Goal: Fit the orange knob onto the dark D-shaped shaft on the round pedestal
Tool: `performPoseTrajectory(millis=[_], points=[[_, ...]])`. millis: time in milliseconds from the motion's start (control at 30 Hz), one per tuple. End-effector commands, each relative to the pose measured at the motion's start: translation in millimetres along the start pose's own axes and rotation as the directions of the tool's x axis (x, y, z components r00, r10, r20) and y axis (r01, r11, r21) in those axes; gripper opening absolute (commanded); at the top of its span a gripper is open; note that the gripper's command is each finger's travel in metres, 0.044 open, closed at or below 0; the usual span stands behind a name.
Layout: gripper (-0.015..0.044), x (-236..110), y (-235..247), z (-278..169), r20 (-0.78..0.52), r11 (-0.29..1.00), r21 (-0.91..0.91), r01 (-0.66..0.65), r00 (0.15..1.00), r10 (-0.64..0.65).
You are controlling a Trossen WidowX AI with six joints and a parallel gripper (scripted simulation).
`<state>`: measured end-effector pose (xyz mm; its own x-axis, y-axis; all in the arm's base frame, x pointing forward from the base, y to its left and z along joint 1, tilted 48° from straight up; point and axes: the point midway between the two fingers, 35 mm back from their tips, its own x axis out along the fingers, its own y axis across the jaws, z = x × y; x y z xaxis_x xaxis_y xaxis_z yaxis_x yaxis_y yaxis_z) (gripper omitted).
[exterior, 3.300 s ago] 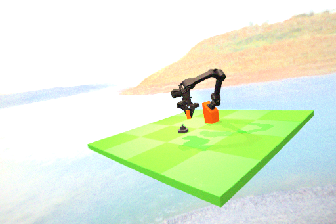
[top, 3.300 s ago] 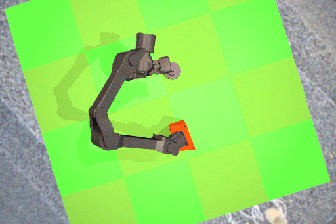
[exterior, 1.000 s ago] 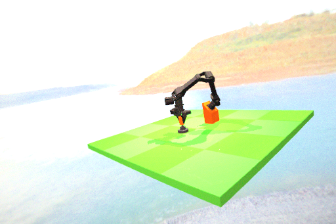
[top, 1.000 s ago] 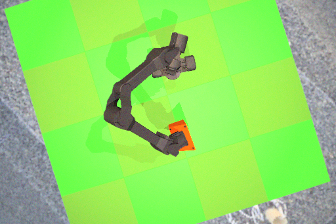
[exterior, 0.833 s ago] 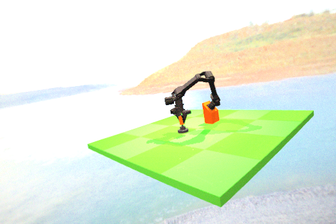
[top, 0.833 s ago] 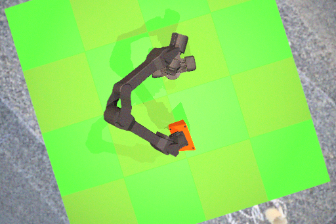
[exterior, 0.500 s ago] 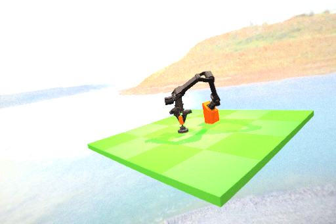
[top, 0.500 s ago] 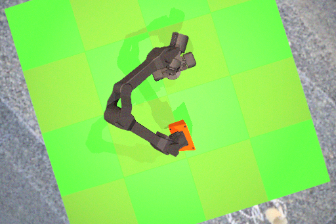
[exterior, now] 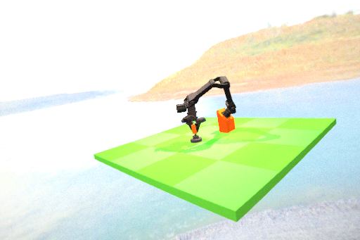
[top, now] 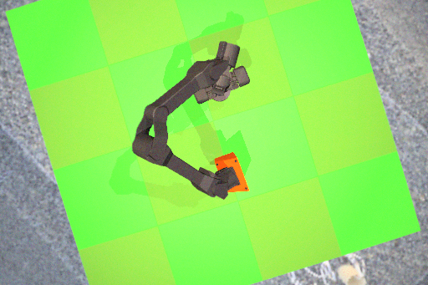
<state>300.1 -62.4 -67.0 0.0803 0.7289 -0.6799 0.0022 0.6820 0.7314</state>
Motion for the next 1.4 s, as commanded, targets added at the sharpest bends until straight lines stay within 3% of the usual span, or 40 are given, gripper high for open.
performPoseTrajectory(millis=[0,200,400,1367], points=[[0.0000,-2.0,0.9,1.4,0.004,1.000,-0.007,-0.001,1.000,0.001],[0.0000,-4.6,1.5,2.7,0.004,0.999,-0.033,-0.001,1.000,0.001],[0.0000,-3.9,0.0,2.6,0.004,0.977,-0.215,0.000,1.000,0.001],[0.0000,-4.7,1.3,2.7,0.004,0.964,-0.267,0.000,1.000,0.001]])
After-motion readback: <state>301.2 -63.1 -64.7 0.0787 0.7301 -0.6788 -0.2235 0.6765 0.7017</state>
